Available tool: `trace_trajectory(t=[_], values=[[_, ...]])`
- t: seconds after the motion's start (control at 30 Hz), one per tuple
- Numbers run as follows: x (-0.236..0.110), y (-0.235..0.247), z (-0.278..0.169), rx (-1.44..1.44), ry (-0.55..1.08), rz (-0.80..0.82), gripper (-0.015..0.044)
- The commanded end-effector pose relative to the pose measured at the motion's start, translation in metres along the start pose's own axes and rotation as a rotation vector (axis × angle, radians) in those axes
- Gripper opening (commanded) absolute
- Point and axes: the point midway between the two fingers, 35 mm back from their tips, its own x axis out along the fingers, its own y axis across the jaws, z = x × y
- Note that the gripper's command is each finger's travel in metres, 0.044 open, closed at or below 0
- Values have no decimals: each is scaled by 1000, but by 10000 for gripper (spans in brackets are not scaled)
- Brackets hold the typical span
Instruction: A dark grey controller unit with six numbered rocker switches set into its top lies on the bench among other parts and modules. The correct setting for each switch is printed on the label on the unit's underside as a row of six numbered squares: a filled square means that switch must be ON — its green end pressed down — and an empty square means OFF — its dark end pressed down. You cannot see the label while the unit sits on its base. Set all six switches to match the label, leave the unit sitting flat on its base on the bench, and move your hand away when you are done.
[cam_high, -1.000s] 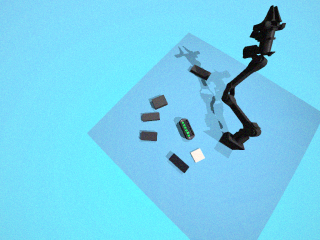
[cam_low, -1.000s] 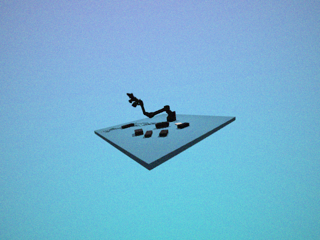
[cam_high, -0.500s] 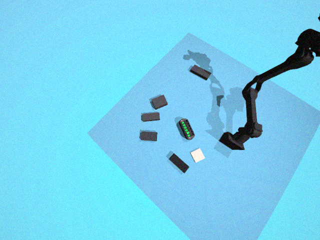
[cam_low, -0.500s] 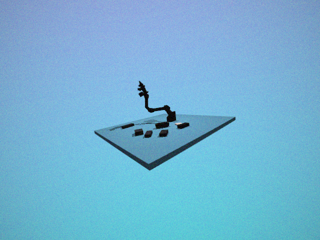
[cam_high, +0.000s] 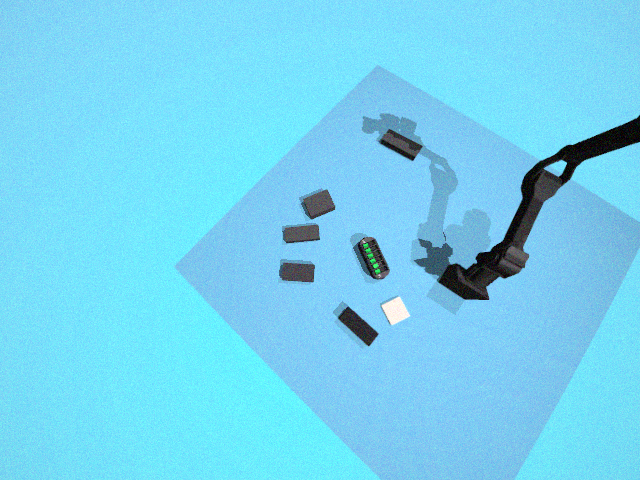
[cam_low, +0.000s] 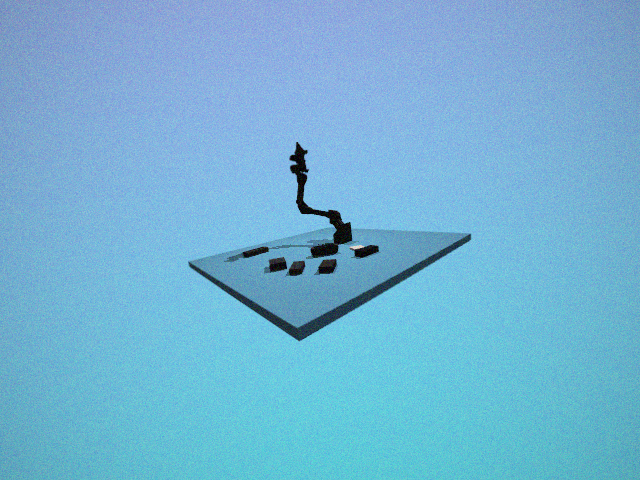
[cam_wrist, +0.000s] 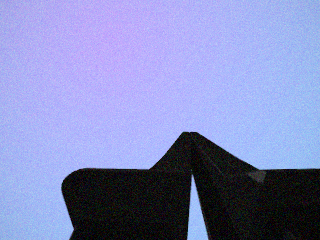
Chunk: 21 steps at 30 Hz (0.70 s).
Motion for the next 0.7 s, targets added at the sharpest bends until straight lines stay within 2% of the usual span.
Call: trace_trajectory(t=[0.0, 0.17, 0.37, 0.67], values=[[21, -21, -33, -48, 69, -96, 0], [52, -65, -92, -94, 189, -266, 0], [74, -141, -158, -139, 320, -510, 0], [67, -280, -238, -184, 489, -924, 0]])
